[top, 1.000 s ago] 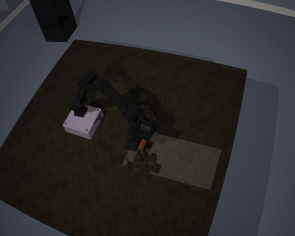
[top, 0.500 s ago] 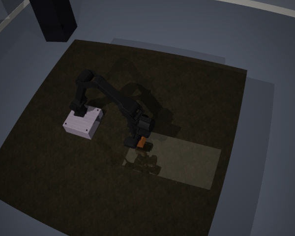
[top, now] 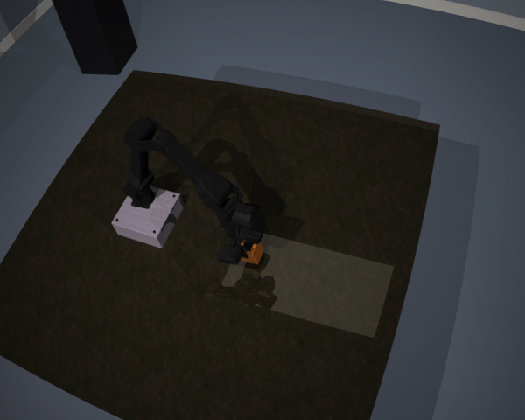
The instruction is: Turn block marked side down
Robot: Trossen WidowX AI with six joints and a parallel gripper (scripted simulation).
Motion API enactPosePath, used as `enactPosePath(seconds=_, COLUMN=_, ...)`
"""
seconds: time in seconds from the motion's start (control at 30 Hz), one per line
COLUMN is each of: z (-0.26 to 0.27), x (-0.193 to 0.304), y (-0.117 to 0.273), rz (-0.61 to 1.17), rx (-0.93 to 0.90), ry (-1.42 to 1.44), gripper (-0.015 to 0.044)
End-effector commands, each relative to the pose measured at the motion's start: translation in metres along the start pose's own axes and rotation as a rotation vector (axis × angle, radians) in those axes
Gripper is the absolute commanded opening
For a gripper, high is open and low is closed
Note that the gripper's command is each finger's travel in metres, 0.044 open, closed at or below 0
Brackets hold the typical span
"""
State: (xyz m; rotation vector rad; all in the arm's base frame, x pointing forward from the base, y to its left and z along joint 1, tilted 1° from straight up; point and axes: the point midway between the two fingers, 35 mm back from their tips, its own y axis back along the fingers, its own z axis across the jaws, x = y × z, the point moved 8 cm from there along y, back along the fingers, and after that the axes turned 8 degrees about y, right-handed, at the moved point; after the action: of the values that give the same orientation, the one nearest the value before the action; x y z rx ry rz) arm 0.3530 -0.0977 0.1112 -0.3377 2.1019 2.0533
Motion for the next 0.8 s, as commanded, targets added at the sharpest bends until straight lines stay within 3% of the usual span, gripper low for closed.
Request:
enactPosePath(seconds=0.0, z=0.001, x=0.006, y=0.001, rz=-0.072, rx=0.007, ry=0.006, gripper=0.0)
enactPosePath(seconds=0.43, z=0.005, x=0.027, y=0.001, rz=-0.264, rx=0.035, ry=0.012, gripper=0.0)
enactPosePath(seconds=0.77, z=0.004, x=0.029, y=-0.006, rz=-0.311, rx=0.042, ry=0.011, gripper=0.0)
